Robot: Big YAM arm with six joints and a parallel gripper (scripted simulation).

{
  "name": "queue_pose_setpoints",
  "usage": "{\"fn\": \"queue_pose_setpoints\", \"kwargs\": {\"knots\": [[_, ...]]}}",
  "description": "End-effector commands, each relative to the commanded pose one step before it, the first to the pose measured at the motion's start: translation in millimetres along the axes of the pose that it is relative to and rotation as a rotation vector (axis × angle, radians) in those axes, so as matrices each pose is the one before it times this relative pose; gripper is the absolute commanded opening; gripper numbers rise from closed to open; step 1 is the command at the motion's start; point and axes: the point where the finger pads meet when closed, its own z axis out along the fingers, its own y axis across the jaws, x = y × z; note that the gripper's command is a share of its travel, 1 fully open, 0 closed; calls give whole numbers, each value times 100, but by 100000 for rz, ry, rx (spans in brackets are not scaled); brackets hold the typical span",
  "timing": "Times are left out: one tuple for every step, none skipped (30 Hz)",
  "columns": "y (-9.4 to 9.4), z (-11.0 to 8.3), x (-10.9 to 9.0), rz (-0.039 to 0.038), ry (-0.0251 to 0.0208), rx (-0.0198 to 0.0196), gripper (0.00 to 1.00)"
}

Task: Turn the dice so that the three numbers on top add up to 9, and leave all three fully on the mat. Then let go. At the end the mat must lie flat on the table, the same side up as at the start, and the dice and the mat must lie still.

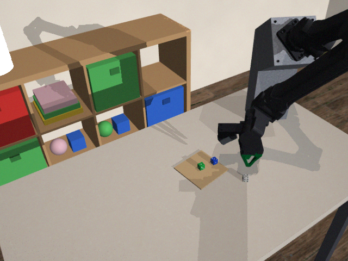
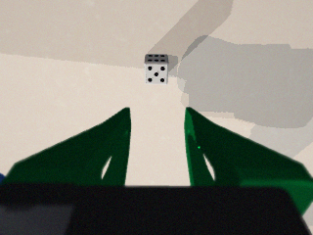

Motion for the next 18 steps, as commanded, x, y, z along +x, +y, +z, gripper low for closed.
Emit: {"fn": "queue_pose_setpoints", "kwargs": {"knots": [[66, 215, 402, -215, 420, -139, 34], [0, 0, 0, 0, 0, 0, 34], [0, 0, 0, 0, 0, 0, 34], [0, 0, 0, 0, 0, 0, 34], [0, 0, 0, 0, 0, 0, 34], [0, 0, 0, 0, 0, 0, 34], [0, 1, 0, 5, 0, 0, 34], [-2, 7, -3, 35, -2, 1, 34], [-5, 19, -8, 93, -5, 3, 34], [-9, 35, -15, 150, -6, 4, 34], [-15, 56, -23, 162, -5, 5, 34], [-104, 63, -2, 284, 40, 194, 34], [-78, 29, 16, 234, 30, 165, 34], [-121, 3, 47, 263, 54, 247, 34], [-64, 18, 28, 198, 16, 93, 34], [70, 56, -25, 72, -55, -165, 34], [173, 92, -69, 3, -103, -331, 34], [0, 0, 0, 0, 0, 0, 34]]}}
